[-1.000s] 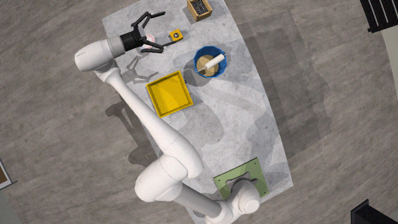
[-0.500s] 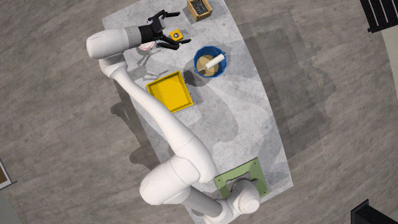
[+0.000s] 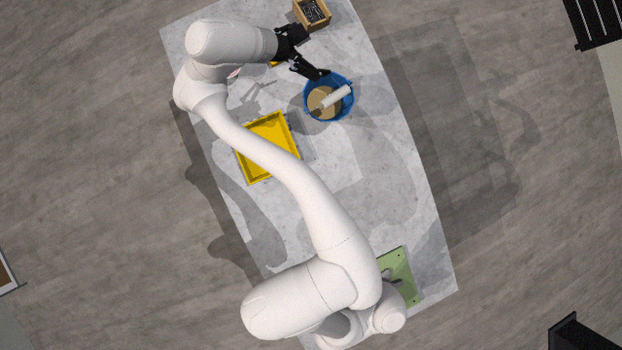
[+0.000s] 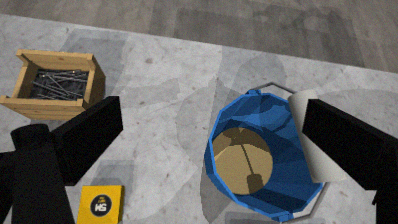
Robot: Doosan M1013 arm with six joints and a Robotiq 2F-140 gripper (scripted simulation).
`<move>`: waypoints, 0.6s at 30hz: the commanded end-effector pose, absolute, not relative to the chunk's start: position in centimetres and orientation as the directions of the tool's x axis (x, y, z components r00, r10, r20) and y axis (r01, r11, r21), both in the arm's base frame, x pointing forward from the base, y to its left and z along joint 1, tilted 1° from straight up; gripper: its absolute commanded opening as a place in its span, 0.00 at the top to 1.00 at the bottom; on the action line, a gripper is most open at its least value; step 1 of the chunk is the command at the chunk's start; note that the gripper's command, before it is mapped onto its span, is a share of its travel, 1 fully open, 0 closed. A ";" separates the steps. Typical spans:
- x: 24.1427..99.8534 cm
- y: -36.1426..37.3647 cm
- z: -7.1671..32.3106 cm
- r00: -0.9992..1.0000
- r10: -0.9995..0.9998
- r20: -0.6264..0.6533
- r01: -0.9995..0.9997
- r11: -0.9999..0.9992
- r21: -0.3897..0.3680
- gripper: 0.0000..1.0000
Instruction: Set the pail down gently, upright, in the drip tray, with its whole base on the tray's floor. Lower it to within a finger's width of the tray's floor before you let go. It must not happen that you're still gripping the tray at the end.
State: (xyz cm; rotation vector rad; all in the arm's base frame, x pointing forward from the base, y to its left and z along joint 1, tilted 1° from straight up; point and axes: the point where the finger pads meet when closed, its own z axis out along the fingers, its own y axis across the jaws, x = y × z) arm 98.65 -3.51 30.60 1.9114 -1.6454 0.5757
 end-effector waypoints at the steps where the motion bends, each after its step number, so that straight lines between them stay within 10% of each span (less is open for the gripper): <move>1: 96.3 -5.2 29.9 0.204 -0.827 0.524 -0.978 -0.153 0.140 0.00; 18: 87.8 -6.4 29.8 0.257 -0.958 0.124 -0.966 -0.254 0.044 0.00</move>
